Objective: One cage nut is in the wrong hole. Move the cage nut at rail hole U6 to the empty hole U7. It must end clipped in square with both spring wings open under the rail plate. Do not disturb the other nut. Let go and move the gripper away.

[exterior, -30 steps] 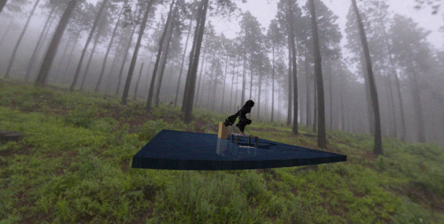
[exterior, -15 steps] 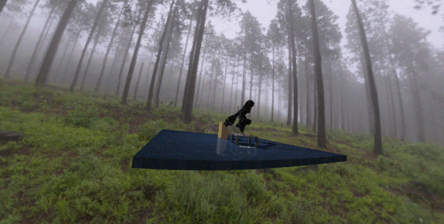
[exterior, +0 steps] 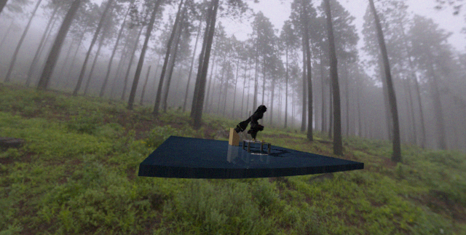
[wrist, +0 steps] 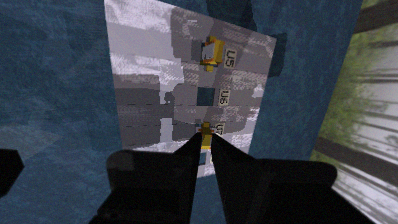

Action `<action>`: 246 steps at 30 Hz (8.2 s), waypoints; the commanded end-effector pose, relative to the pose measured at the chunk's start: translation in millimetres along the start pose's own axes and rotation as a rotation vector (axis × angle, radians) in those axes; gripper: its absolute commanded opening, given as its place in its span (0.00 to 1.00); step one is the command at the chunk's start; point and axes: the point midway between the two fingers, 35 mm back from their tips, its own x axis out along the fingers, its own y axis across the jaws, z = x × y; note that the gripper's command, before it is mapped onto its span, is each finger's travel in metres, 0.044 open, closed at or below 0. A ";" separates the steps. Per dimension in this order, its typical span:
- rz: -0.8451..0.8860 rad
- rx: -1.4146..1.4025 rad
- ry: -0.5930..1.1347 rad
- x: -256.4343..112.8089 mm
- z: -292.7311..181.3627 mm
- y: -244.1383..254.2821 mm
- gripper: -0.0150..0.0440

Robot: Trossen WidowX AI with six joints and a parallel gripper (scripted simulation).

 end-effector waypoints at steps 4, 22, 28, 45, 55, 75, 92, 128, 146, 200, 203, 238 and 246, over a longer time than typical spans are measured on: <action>-0.009 0.005 0.004 0.5 -0.9 1.4 0.30; -0.034 0.006 0.004 0.6 -0.8 2.7 0.30; -0.038 0.006 0.004 0.7 -0.8 2.9 0.30; -0.063 0.007 0.004 0.8 -0.8 4.2 0.30; -0.071 0.007 0.004 0.9 -0.8 4.8 0.30; -0.089 0.007 0.004 1.1 -0.7 6.6 0.30; -0.106 0.008 0.004 1.1 -0.6 8.5 0.30; -0.141 0.009 0.005 1.0 -0.5 11.9 0.30; -0.158 0.010 0.005 1.1 -0.5 13.7 0.30; -0.110 0.008 0.006 1.2 0.8 12.1 0.30; -0.108 0.008 0.006 1.2 0.8 12.0 0.30; -0.068 0.007 0.006 1.2 1.0 9.4 0.30; -0.054 0.007 0.006 1.1 1.0 8.7 0.30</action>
